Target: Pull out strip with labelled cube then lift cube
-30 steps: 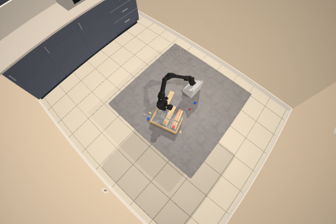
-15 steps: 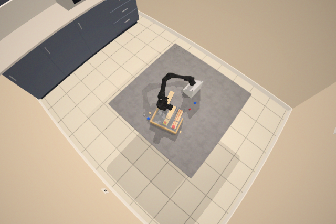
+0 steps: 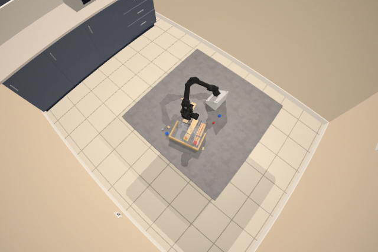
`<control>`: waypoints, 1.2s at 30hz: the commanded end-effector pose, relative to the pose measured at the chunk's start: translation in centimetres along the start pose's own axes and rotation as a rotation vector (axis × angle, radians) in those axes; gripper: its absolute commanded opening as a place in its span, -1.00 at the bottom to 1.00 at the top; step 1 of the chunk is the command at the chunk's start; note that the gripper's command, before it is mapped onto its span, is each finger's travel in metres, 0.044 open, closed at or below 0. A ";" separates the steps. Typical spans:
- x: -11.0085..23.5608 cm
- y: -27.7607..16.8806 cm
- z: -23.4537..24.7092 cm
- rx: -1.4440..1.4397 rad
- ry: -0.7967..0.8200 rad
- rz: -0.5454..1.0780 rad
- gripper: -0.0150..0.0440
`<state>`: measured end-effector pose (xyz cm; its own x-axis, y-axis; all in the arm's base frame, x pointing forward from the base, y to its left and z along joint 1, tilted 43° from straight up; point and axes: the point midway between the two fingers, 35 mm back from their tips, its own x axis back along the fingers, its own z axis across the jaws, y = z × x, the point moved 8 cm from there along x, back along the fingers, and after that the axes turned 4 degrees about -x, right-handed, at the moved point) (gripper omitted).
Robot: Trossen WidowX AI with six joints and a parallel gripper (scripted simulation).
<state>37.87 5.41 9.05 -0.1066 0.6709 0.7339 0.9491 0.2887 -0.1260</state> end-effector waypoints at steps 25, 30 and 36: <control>0.5 -7.9 2.9 -0.005 0.004 -0.001 -0.49; 2.6 -7.8 3.0 -0.005 0.006 -0.002 -0.49; 4.1 -7.9 2.9 -0.004 0.006 -0.002 -0.49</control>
<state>29.12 7.67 10.48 -0.1034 0.6722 0.7331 0.9466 0.2929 -0.1350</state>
